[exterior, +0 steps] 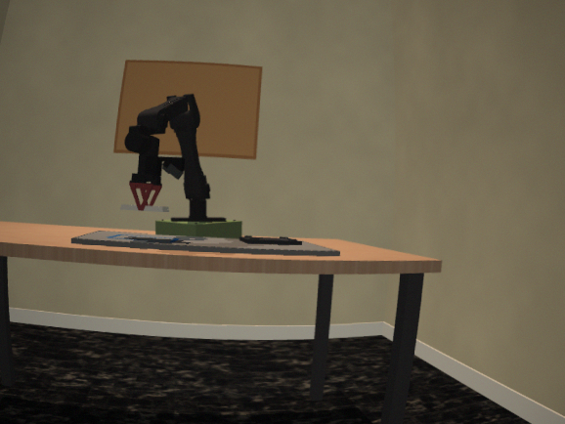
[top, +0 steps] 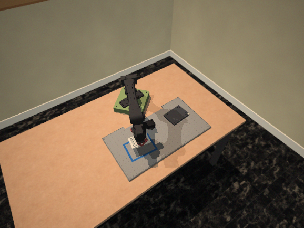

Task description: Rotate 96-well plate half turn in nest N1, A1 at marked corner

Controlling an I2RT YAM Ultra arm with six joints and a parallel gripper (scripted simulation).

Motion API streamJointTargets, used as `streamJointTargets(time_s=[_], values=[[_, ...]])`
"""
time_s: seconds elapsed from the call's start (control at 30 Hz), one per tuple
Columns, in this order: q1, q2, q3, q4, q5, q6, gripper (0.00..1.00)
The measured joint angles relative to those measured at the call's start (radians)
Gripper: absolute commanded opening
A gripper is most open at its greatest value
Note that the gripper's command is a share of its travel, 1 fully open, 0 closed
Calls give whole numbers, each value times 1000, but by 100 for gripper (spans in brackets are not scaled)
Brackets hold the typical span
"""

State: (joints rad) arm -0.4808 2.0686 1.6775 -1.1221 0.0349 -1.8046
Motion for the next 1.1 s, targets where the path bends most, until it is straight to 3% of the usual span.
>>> streamJointTargets(time_s=[0.8,1.1], values=[[0,0,5,-2,0,-2,0],[0,0,5,-3,0,120,0]])
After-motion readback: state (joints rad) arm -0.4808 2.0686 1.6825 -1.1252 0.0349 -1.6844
